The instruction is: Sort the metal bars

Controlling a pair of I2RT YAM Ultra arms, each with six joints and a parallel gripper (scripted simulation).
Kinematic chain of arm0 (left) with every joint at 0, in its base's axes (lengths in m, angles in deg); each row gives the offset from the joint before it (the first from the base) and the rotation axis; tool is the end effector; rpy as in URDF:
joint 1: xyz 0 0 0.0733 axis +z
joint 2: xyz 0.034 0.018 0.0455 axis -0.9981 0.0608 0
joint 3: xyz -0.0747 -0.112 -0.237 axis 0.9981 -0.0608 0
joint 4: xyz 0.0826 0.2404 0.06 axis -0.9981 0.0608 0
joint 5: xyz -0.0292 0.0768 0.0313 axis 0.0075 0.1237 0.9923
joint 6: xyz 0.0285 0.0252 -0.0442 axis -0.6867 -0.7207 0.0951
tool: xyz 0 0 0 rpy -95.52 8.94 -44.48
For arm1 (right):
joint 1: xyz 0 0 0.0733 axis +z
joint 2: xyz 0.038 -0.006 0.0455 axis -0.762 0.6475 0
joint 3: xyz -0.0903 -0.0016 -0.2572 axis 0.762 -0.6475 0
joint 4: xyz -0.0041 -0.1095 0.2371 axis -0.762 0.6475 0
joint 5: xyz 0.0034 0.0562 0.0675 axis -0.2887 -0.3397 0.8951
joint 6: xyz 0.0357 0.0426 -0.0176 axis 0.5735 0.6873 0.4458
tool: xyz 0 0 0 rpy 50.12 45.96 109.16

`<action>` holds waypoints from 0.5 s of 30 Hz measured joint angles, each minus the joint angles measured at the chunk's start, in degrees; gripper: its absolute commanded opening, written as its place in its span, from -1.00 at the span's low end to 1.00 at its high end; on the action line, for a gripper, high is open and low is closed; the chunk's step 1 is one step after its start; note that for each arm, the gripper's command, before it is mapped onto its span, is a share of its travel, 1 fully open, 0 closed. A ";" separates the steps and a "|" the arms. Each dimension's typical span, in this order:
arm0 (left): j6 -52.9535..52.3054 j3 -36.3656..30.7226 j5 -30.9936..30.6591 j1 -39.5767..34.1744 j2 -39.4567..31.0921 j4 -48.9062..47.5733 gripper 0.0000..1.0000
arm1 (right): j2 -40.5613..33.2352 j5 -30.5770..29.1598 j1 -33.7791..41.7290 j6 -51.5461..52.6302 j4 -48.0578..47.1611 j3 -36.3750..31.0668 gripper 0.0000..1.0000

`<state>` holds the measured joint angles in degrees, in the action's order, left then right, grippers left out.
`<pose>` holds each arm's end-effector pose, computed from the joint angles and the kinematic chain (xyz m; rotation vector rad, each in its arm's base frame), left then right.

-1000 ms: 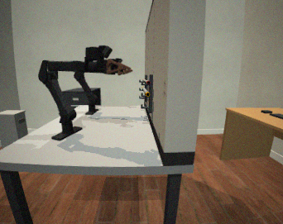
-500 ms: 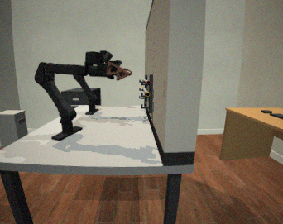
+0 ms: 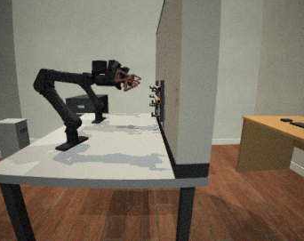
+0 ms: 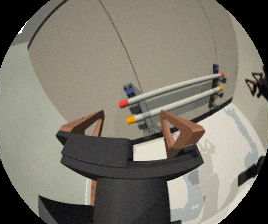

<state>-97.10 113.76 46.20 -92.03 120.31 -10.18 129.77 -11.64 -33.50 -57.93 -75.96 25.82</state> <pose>0.2357 -0.0173 0.3635 0.2884 1.6139 0.2921 0.2161 0.0551 0.3525 -0.3652 1.5589 -0.2234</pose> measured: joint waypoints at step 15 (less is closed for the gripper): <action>-10.32 -4.35 3.41 -3.10 -2.12 -2.05 1.00 | -2.32 -5.64 8.17 -10.86 -3.54 -5.16 1.00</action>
<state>-107.42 109.41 49.61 -95.14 118.19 -12.24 127.45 -17.28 -25.33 -68.79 -79.50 20.66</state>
